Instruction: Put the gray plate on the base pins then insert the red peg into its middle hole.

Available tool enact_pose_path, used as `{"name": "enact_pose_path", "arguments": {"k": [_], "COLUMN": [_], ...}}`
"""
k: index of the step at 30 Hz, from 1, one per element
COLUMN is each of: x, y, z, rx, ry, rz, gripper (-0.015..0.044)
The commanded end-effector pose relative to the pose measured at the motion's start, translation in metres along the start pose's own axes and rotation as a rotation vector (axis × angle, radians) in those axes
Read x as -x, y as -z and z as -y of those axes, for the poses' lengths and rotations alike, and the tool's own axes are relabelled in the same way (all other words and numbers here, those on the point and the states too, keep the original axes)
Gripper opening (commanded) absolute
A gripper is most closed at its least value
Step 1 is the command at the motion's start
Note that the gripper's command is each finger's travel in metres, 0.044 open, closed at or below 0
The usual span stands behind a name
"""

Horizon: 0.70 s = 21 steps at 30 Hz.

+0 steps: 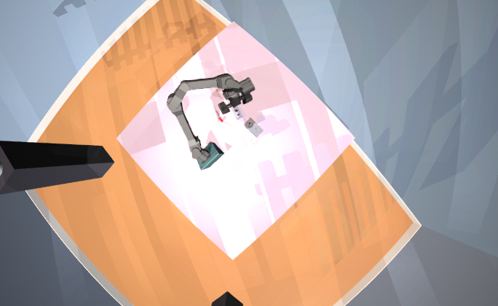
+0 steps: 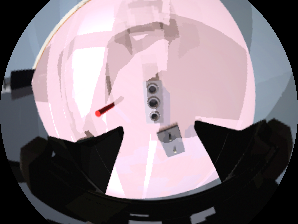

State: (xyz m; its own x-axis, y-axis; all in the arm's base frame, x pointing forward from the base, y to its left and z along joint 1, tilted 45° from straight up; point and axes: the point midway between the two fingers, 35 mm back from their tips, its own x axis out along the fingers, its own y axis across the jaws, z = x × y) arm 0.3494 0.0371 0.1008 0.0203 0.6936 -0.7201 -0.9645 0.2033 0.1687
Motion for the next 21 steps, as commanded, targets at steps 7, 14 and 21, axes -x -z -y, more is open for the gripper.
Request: {"name": "enact_pose_path", "arguments": {"k": [7, 14, 21], "x": [-0.062, -0.077, -0.087], "y": [-0.006, -0.008, -0.008], "z": [-0.003, -0.005, -0.004], "rx": [-0.003, -0.003, -0.004], "ry": [0.008, 0.007, 0.007], "rz": [0.014, 0.015, 0.014], "gripper": [0.044, 0.044, 0.044]}}
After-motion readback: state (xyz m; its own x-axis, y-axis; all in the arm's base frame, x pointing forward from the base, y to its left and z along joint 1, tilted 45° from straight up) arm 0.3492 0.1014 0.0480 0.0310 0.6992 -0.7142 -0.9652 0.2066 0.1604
